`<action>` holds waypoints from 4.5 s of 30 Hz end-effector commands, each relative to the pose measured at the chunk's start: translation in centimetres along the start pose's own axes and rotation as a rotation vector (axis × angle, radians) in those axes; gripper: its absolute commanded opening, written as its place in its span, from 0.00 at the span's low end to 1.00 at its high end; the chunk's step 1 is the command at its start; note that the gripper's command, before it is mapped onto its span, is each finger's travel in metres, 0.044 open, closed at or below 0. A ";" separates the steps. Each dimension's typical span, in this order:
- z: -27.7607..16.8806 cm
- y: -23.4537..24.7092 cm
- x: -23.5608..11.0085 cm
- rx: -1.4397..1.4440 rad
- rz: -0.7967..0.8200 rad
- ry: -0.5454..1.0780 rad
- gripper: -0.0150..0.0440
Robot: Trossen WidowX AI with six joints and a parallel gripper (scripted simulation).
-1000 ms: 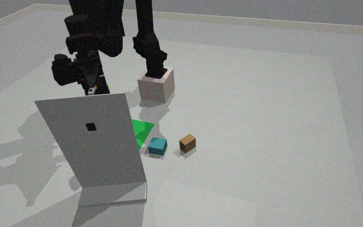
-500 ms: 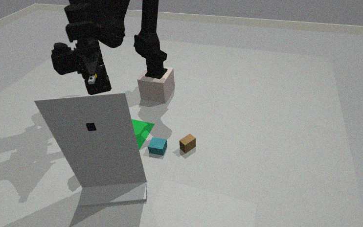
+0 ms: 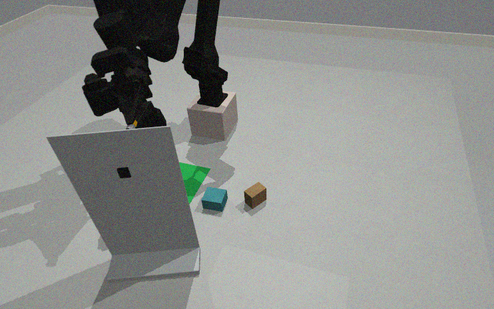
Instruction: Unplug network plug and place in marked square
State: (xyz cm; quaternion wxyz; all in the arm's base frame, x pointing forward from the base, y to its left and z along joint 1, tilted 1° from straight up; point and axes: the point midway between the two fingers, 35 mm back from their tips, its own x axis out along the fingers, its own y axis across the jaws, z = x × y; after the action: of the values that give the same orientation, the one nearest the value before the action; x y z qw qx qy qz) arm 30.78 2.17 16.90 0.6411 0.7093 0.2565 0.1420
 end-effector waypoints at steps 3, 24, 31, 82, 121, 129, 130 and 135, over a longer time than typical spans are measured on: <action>-0.1 -2.7 0.3 0.091 -0.107 -0.098 0.25; -1.4 -12.1 -2.8 0.187 -0.535 -0.402 0.25; -1.8 -14.9 -5.3 0.153 -0.694 -0.502 0.25; -1.2 -18.4 -5.4 0.132 -0.750 -0.536 0.25; -0.9 -20.9 -5.3 0.132 -0.751 -0.536 0.25; -0.9 -21.4 -5.4 0.132 -0.751 -0.536 0.25; -0.9 -21.4 -5.4 0.132 -0.751 -0.536 0.25; -0.9 -21.7 -5.4 0.132 -0.751 -0.536 0.25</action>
State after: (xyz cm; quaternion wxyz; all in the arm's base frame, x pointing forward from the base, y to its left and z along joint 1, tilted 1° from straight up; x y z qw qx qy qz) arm 22.02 1.03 -3.34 0.6444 0.6195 0.3290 -0.3045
